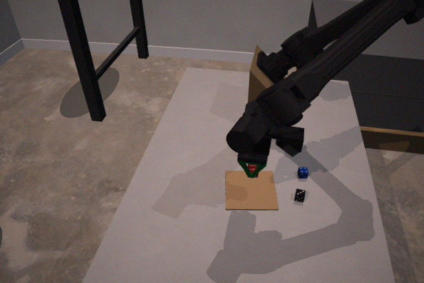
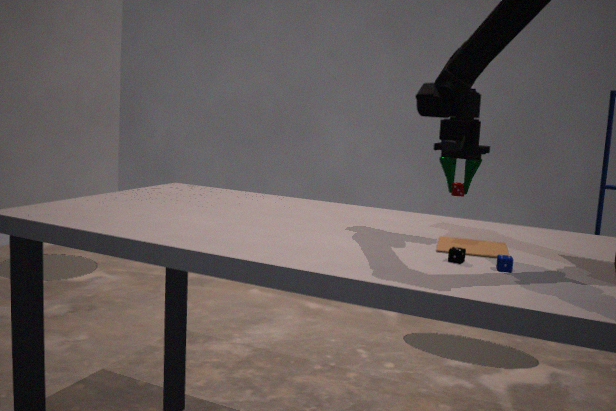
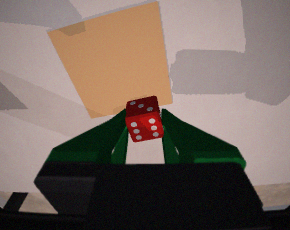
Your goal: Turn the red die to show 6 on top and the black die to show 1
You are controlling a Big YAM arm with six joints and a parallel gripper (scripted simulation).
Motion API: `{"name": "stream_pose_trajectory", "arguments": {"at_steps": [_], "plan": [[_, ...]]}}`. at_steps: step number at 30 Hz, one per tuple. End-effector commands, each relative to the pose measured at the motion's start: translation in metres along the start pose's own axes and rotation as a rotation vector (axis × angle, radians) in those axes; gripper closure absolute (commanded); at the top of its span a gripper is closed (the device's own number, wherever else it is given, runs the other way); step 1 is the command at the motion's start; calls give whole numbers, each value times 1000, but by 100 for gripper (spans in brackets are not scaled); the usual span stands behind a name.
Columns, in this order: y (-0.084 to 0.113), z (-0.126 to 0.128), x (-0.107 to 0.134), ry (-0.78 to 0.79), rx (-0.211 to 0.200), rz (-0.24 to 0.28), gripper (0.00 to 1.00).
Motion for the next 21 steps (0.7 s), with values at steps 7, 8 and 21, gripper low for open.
{"name": "stream_pose_trajectory", "arguments": {"at_steps": [7, 8, 21], "plan": [[-10, -1, 0, 10, -4, -5, 80], [-10, -1, 0, 10, -4, -5, 80], [-58, 1, 0, 8, -6, -5, 80]]}}
Point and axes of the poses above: the point where the finger pads meet when closed, its own y axis back along the fingers, its own z axis across the jaws, x = y × z, the point moved 9 cm from there along y, back along the fingers, and after that the axes turned 2 degrees about y, right-handed, at the moved point
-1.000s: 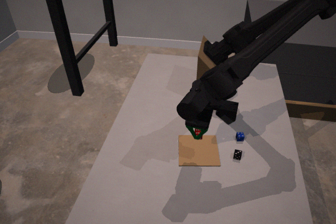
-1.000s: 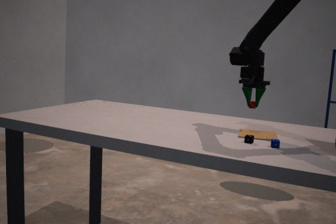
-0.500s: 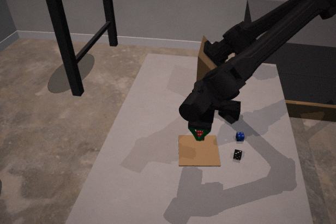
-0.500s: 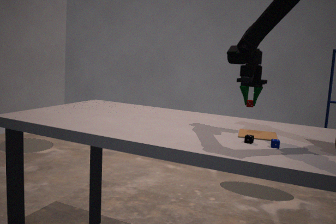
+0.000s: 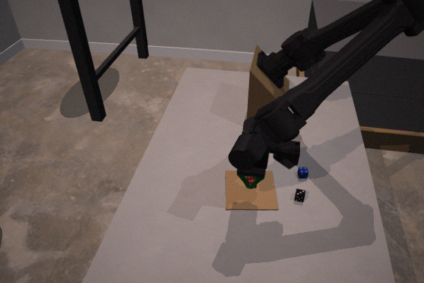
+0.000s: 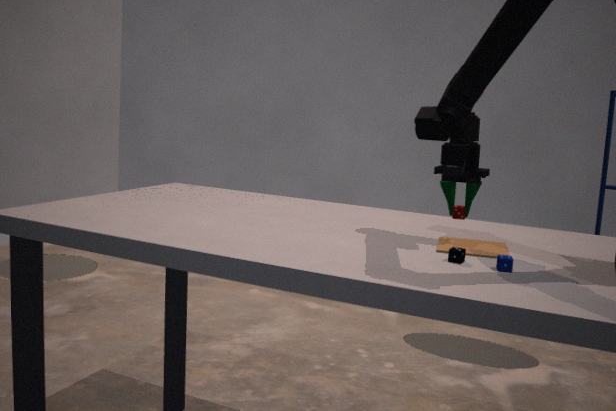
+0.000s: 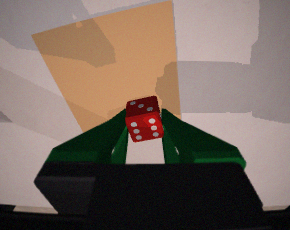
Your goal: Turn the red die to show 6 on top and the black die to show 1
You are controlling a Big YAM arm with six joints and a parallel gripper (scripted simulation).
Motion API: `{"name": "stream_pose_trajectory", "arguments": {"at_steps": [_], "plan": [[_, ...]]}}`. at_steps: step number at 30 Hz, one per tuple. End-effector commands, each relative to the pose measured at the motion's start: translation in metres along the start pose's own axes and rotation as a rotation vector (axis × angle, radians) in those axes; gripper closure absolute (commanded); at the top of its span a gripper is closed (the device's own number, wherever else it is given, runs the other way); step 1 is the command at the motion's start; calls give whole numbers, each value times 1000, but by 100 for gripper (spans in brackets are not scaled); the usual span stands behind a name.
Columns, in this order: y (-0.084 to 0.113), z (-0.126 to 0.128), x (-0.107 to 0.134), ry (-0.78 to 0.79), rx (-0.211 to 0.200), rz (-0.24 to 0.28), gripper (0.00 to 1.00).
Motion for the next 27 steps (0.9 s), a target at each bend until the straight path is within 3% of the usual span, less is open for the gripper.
{"name": "stream_pose_trajectory", "arguments": {"at_steps": [1, 5, 6, 8, 14, 16, 18, 27], "plan": [[-16, -3, 0, -21, 12, 1, 80], [-25, -3, 0, -21, 12, 1, 80], [-9, -13, -1, -12, 63, 7, 80], [-36, -8, -1, -15, 19, 2, 80], [-52, -3, 0, -23, 11, 1, 80], [-33, -12, 2, -21, 63, 5, 80], [-30, -18, 1, -12, 75, 6, 80], [-35, -16, 2, -19, 58, 4, 80]]}}
Point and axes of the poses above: the point where the finger pads meet when closed, its own y axis back along the fingers, its own z axis across the jaws, x = y × z, the point moved 9 cm from there along y, back along the fingers, and after that the axes turned 2 degrees about y, right-handed, at the moved point
